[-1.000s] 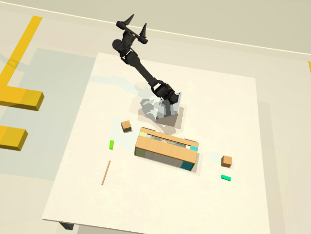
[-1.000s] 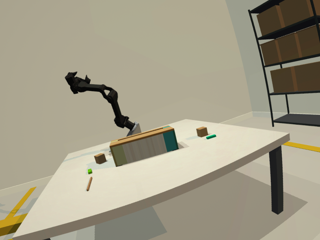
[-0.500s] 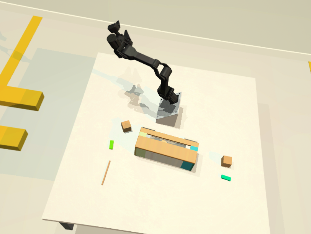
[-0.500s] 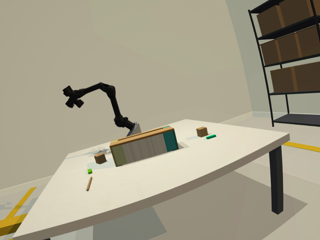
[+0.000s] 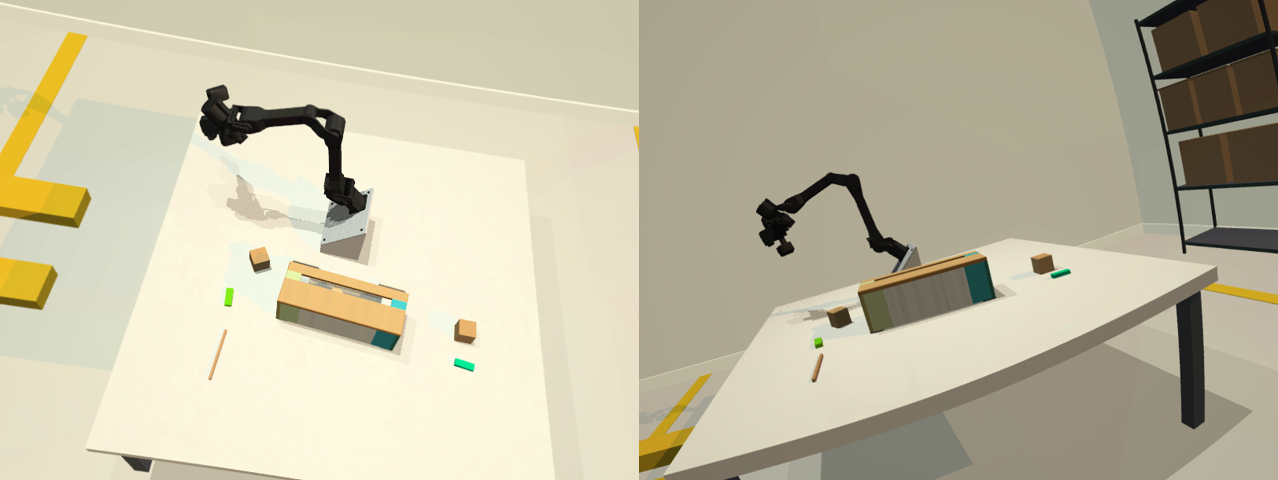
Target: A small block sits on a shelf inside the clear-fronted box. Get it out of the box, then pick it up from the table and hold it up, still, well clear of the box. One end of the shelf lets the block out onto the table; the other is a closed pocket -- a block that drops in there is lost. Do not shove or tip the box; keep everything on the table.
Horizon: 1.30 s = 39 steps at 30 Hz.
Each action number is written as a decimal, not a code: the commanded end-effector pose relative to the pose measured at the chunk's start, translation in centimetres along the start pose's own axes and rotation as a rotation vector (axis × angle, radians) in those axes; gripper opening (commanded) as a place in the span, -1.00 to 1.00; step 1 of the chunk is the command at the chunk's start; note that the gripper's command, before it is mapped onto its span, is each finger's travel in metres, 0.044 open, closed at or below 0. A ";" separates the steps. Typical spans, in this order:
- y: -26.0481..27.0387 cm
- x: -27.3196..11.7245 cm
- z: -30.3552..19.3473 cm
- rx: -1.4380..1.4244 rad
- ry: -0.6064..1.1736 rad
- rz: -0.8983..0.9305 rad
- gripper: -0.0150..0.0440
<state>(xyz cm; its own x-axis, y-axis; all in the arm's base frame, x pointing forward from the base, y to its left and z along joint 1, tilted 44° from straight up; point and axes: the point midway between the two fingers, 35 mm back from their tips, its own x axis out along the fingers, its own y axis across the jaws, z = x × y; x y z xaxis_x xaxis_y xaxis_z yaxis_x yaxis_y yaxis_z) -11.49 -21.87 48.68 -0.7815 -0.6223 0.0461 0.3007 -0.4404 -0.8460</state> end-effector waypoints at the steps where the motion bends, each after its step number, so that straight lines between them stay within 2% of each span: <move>1: 6.2 -1.2 4.1 0.142 -0.140 0.205 0.86; 10: 17.0 -8.2 10.2 0.373 -0.277 0.629 0.86; 15: 21.1 -12.4 11.7 0.459 -0.268 0.810 0.86; 20: 25.5 -18.7 12.1 0.532 -0.219 1.035 0.86; 30: 31.7 -32.9 7.7 0.552 0.005 1.424 0.86; 39: 34.7 -42.0 -0.7 0.476 0.308 1.537 0.86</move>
<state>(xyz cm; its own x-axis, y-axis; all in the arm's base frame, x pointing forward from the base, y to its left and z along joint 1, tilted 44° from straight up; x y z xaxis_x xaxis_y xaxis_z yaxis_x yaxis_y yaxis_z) 30.44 -15.38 20.75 0.3559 -0.6164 -0.7024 0.9305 0.3031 0.2055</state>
